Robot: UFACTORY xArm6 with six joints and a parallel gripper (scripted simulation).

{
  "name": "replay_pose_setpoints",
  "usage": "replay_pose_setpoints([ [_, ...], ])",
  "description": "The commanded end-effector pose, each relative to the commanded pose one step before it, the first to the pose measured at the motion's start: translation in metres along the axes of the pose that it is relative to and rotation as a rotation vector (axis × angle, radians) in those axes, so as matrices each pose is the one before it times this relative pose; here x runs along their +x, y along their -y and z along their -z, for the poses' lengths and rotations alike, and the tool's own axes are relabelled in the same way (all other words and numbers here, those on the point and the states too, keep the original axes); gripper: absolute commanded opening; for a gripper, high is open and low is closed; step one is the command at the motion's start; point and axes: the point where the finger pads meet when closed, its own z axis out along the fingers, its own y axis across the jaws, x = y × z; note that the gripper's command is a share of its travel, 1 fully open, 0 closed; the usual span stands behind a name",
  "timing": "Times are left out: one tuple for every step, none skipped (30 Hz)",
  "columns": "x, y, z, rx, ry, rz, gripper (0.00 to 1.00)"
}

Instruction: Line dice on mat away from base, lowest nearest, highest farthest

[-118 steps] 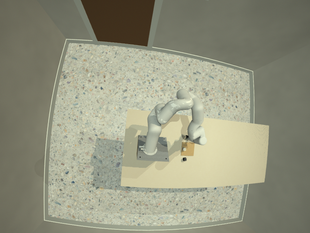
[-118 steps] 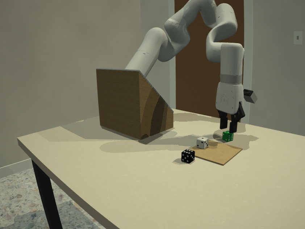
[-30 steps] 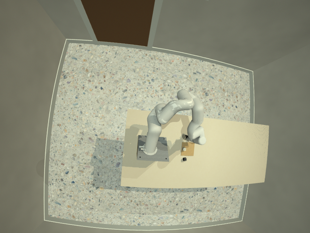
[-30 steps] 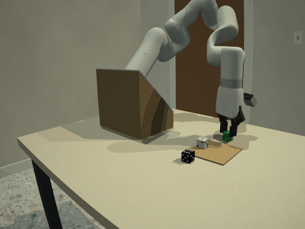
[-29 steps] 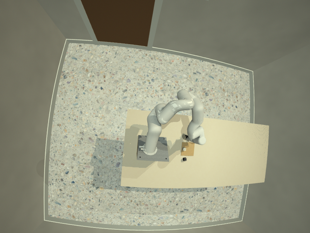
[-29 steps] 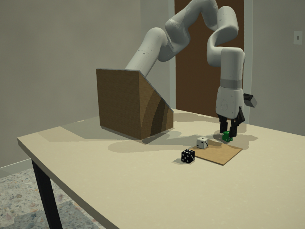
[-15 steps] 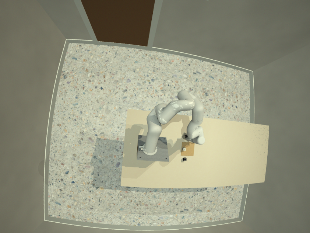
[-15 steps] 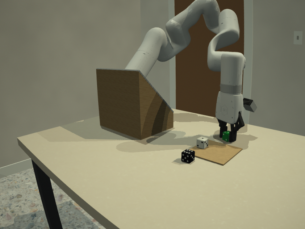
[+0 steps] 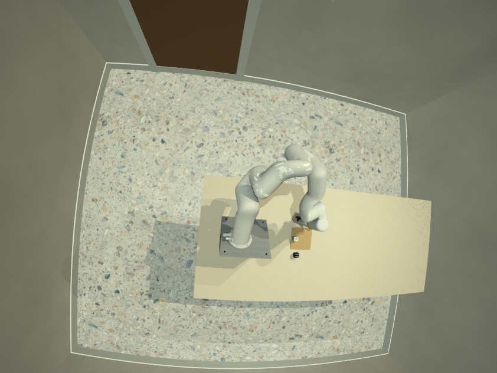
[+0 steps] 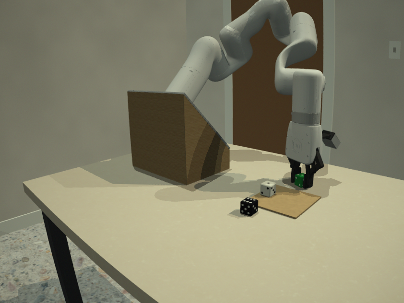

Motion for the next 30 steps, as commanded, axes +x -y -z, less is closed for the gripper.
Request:
replay_pose_setpoints([
  [0.00048, -0.00096, 0.00083, -0.00244, -0.00073, 0.00056, 0.47],
  [0.00000, 0.00000, 0.00000, 0.00000, 0.00000, 0.00000, 0.47],
  [0.00000, 0.00000, 0.00000, 0.00000, 0.00000, 0.00000, 0.47],
  [0.00000, 0.00000, 0.00000, 0.00000, 0.00000, 0.00000, 0.47],
  [0.00000, 0.00000, 0.00000, 0.00000, 0.00000, 0.00000, 0.47],
  [0.00000, 0.00000, 0.00000, 0.00000, 0.00000, 0.00000, 0.47],
  [0.00000, 0.00000, 0.00000, 0.00000, 0.00000, 0.00000, 0.47],
  [0.00000, 0.00000, 0.00000, 0.00000, 0.00000, 0.00000, 0.47],
  [0.00000, 0.00000, 0.00000, 0.00000, 0.00000, 0.00000, 0.47],
  [0.00000, 0.00000, 0.00000, 0.00000, 0.00000, 0.00000, 0.47],
  [0.00000, 0.00000, 0.00000, 0.00000, 0.00000, 0.00000, 0.47],
  [0.00000, 0.00000, 0.00000, 0.00000, 0.00000, 0.00000, 0.47],
  [0.00000, 0.00000, 0.00000, 0.00000, 0.00000, 0.00000, 0.47],
  [0.00000, 0.00000, 0.00000, 0.00000, 0.00000, 0.00000, 0.47],
  [0.00000, 0.00000, 0.00000, 0.00000, 0.00000, 0.00000, 0.47],
  [0.00000, 0.00000, 0.00000, 0.00000, 0.00000, 0.00000, 0.47],
  [0.00000, 0.00000, 0.00000, 0.00000, 0.00000, 0.00000, 0.47],
  [0.00000, 0.00000, 0.00000, 0.00000, 0.00000, 0.00000, 0.47],
  [0.00000, 0.00000, 0.00000, 0.00000, 0.00000, 0.00000, 0.47],
  [0.00000, 0.00000, 0.00000, 0.00000, 0.00000, 0.00000, 0.27],
  [0.00000, 0.00000, 0.00000, 0.00000, 0.00000, 0.00000, 0.27],
  [0.00000, 0.00000, 0.00000, 0.00000, 0.00000, 0.00000, 0.27],
  [0.00000, 0.00000, 0.00000, 0.00000, 0.00000, 0.00000, 0.27],
  [0.00000, 0.00000, 0.00000, 0.00000, 0.00000, 0.00000, 0.27],
  [0.00000, 0.00000, 0.00000, 0.00000, 0.00000, 0.00000, 0.27],
  [0.00000, 0.00000, 0.00000, 0.00000, 0.00000, 0.00000, 0.27],
  [0.00000, 0.00000, 0.00000, 0.00000, 0.00000, 0.00000, 0.27],
  [0.00000, 0.00000, 0.00000, 0.00000, 0.00000, 0.00000, 0.27],
  [0.00000, 0.00000, 0.00000, 0.00000, 0.00000, 0.00000, 0.27],
  [0.00000, 0.00000, 0.00000, 0.00000, 0.00000, 0.00000, 0.27],
])
